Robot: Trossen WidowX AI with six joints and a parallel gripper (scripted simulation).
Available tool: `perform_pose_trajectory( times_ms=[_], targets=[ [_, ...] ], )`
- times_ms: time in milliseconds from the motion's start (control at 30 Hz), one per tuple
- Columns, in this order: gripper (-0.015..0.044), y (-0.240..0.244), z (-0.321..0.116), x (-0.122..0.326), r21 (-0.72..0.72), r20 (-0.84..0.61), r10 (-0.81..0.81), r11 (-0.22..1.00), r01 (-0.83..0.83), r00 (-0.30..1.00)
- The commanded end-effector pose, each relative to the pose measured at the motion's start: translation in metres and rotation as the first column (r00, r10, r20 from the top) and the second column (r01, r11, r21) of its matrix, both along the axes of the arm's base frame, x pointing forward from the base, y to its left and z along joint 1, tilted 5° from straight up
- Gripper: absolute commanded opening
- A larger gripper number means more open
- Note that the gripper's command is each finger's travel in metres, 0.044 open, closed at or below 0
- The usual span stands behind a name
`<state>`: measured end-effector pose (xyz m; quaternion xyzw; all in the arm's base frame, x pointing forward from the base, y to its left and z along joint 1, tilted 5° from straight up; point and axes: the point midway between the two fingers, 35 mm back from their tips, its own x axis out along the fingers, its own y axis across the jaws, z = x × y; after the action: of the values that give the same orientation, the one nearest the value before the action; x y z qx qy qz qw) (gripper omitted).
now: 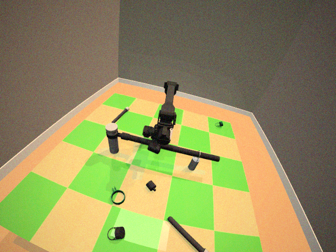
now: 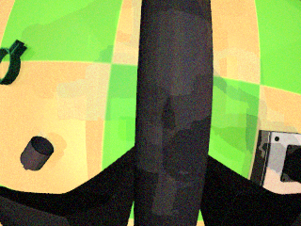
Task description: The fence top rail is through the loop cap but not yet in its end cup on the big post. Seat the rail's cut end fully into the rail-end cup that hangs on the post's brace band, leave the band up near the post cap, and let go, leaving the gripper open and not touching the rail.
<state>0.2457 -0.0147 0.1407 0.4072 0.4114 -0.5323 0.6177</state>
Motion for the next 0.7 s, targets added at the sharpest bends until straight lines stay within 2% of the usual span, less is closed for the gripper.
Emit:
perform_pose_trajectory(
  times_ms=[0,667],
  targets=[
    [0.0000,-0.0042,0.0040,-0.0001,-0.018,0.007,-0.002,1.000,0.002,1.000],
    [0.0000,-0.0067,0.0014,0.0009,-0.005,0.001,-0.002,1.000,0.002,1.000]
  ],
)
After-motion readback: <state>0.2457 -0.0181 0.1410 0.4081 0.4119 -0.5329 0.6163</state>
